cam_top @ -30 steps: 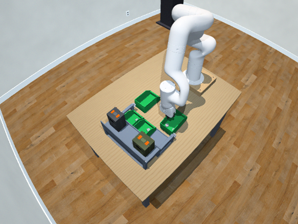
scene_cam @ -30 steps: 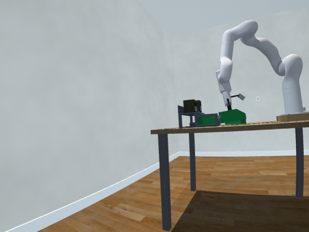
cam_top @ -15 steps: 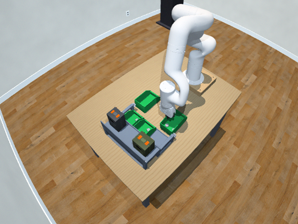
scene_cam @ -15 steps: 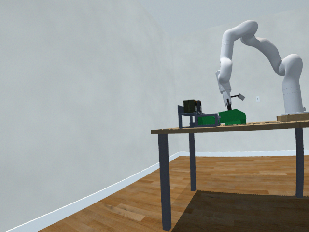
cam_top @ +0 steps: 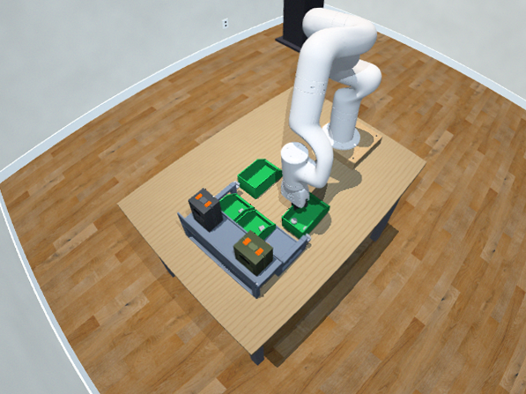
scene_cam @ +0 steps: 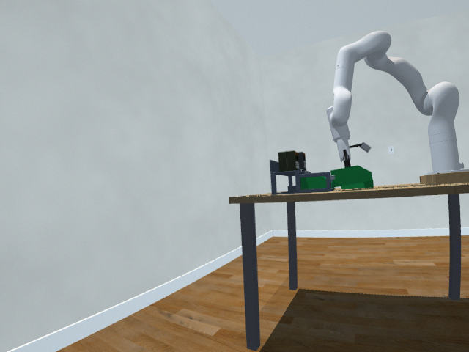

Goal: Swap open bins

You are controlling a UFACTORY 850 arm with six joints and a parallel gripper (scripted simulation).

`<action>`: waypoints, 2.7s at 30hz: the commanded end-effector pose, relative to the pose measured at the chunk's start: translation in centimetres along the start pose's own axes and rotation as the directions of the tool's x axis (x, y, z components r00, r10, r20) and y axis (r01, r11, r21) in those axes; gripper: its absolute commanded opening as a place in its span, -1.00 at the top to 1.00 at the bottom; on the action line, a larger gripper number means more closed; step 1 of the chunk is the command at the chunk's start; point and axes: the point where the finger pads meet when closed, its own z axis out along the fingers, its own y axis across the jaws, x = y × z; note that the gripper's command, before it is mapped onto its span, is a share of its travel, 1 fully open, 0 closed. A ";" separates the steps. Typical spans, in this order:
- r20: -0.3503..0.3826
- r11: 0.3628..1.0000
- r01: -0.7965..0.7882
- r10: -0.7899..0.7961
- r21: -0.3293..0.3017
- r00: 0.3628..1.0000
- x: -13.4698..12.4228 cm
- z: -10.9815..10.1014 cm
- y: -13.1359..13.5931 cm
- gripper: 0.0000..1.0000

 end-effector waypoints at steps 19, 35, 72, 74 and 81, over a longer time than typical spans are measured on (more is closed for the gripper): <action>0.002 1.000 0.000 0.000 0.000 1.000 -1.7 -0.2 0.0 1.00; 0.001 1.000 0.000 0.000 0.000 1.000 -3.3 -0.4 0.0 1.00; 0.001 1.000 0.000 0.000 -0.001 1.000 -7.1 -0.8 0.0 1.00; 0.001 1.000 0.000 0.000 -0.001 1.000 -7.3 -0.8 0.0 1.00; 0.001 1.000 0.000 0.000 -0.001 1.000 -7.7 -0.9 0.0 1.00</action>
